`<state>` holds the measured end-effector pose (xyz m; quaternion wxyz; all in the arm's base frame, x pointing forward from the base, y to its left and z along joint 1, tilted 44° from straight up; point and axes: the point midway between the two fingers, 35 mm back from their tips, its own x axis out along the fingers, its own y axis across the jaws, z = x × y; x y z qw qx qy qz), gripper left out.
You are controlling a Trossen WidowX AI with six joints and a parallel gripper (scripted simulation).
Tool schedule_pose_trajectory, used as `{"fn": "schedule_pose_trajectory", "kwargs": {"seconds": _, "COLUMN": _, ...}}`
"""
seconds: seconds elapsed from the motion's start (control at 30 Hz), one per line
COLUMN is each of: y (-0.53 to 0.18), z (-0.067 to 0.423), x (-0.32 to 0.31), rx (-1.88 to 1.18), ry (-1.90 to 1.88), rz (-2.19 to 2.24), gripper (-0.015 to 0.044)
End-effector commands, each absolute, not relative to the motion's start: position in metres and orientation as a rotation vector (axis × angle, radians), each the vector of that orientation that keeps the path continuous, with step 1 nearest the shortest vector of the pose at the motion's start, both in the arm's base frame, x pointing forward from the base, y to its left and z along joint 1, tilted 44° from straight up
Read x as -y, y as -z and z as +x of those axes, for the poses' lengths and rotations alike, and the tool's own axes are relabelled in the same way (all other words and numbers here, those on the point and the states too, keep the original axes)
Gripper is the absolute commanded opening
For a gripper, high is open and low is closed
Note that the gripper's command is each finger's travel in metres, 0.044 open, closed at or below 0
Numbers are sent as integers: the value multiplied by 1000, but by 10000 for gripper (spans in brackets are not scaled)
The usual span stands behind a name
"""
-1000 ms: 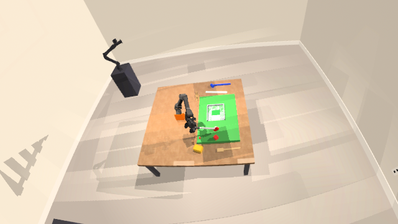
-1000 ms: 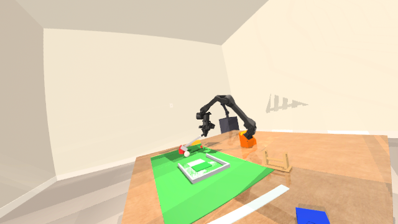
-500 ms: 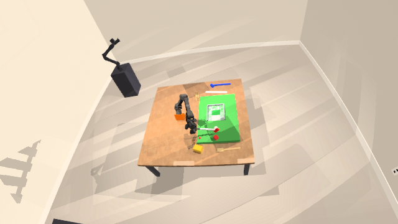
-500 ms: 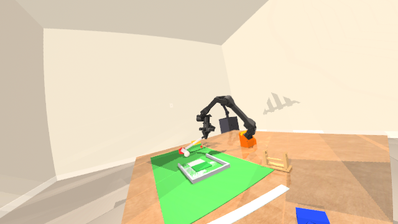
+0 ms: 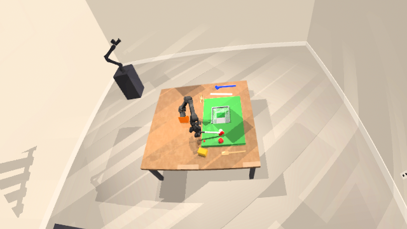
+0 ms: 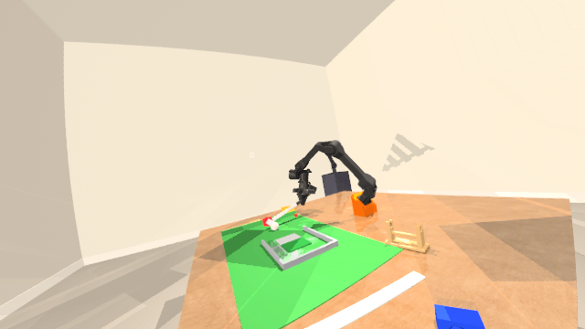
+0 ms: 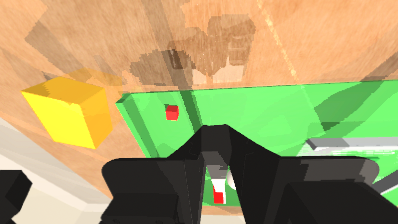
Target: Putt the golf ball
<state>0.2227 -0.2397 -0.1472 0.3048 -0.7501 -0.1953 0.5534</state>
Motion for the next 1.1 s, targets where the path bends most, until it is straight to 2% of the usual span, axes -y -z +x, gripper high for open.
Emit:
{"fn": "schedule_pose_trajectory", "kwargs": {"seconds": 0.0, "y": 149, "z": 223, "x": 242, "rx": 516, "ry": -1463, "rz": -1987, "gripper": 0}}
{"fn": "schedule_pose_trajectory", "kwargs": {"seconds": 0.47, "y": 157, "z": 224, "x": 249, "rx": 506, "ry": -1458, "rz": -1986, "gripper": 0}}
{"fn": "schedule_pose_trajectory", "kwargs": {"seconds": 0.83, "y": 81, "z": 230, "x": 163, "rx": 515, "ry": -1449, "rz": -1979, "gripper": 0}}
{"fn": "schedule_pose_trajectory", "kwargs": {"seconds": 1.07, "y": 77, "z": 229, "x": 158, "rx": 516, "ry": -1448, "rz": -1978, "gripper": 0}}
